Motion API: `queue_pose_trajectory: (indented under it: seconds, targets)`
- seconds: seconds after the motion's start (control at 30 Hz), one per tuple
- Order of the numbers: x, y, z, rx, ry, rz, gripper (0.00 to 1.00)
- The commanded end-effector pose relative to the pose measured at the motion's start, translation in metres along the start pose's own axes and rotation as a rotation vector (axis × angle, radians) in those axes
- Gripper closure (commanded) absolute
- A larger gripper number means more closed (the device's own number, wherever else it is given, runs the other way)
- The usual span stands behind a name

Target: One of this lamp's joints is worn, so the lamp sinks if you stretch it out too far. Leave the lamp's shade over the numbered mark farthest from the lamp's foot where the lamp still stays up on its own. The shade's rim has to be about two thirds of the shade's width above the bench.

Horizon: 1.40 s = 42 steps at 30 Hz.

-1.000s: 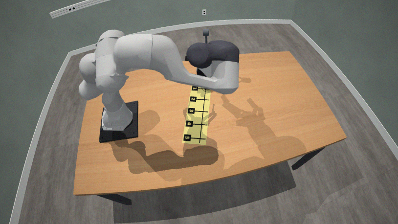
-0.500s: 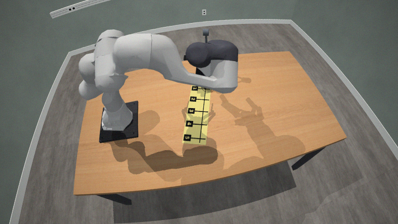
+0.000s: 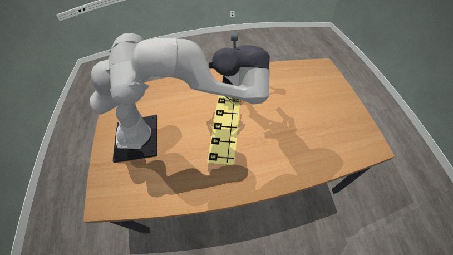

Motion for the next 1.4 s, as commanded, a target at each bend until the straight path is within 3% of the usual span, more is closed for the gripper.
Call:
queue_pose_trajectory:
  seconds: [0.0, 1.2, 1.37]
  targets:
    - [0.003, -0.004, 0.011, 0.013, -0.014, -0.032, 0.00]
    - [-0.005, 0.005, 0.088, -0.010, -0.012, -0.037, 0.00]
    - [-0.004, 0.003, 0.089, -0.006, -0.016, -0.046, 0.00]
Point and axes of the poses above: the point where the finger pads meet when closed, its own z axis out along the fingers, its own y axis across the jaws, x = y × z, the point moved 4 cm from there along -z, back along the fingers, and after that the axes turned 3 degrees about -z, right-handed, at the moved point
